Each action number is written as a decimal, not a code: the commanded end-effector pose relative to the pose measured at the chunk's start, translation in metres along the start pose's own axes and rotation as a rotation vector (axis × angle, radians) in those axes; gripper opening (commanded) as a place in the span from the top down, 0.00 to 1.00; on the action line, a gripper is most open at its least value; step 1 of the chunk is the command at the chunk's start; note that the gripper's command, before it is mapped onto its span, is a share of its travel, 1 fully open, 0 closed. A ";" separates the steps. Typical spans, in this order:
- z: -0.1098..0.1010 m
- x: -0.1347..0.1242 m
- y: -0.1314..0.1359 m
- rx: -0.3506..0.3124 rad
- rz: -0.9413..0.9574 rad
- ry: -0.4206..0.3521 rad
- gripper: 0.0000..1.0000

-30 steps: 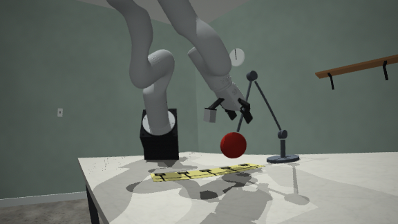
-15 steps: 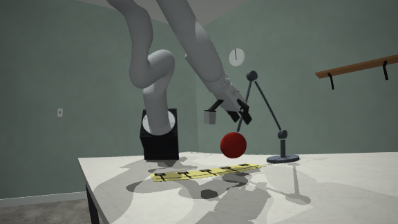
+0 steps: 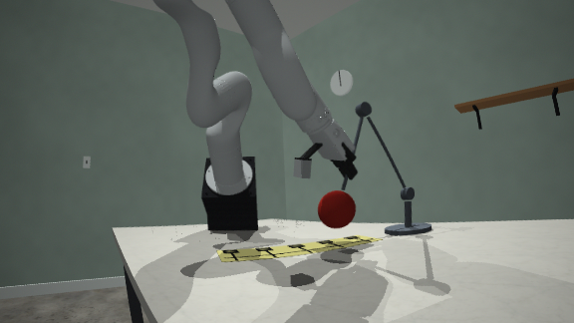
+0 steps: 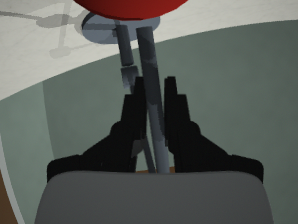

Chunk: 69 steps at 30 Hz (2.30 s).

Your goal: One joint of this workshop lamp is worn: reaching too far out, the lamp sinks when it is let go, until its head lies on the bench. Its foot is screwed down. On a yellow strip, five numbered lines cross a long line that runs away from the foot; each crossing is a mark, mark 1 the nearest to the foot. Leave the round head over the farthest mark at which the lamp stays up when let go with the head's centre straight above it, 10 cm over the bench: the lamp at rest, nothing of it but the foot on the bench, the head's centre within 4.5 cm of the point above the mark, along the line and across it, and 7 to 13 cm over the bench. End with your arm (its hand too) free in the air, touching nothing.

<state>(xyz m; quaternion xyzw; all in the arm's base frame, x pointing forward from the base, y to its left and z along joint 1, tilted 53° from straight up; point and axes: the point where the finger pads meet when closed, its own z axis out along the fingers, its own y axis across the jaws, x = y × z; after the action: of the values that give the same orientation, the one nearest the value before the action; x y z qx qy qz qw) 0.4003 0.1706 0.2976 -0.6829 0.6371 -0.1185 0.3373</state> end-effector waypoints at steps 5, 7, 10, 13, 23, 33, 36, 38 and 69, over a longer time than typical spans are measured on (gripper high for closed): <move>0.000 0.000 0.000 -0.008 0.001 -0.006 1.00; 0.000 0.000 0.000 -0.004 0.001 -0.005 1.00; 0.000 0.000 0.000 0.001 0.001 -0.005 1.00; 0.000 0.000 0.000 0.007 0.001 -0.005 1.00; -0.011 0.015 0.002 0.131 -0.006 0.038 1.00; -0.021 0.031 0.005 0.239 -0.012 0.075 1.00; -0.025 0.036 0.005 0.239 -0.012 0.075 1.00; -0.027 0.040 0.006 0.239 -0.012 0.075 1.00; -0.042 0.060 0.009 0.239 -0.012 0.075 0.00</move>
<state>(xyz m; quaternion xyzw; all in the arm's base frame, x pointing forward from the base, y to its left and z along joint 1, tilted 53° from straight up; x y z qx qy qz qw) 0.3777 0.1008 0.3060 -0.6369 0.6272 -0.2207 0.3903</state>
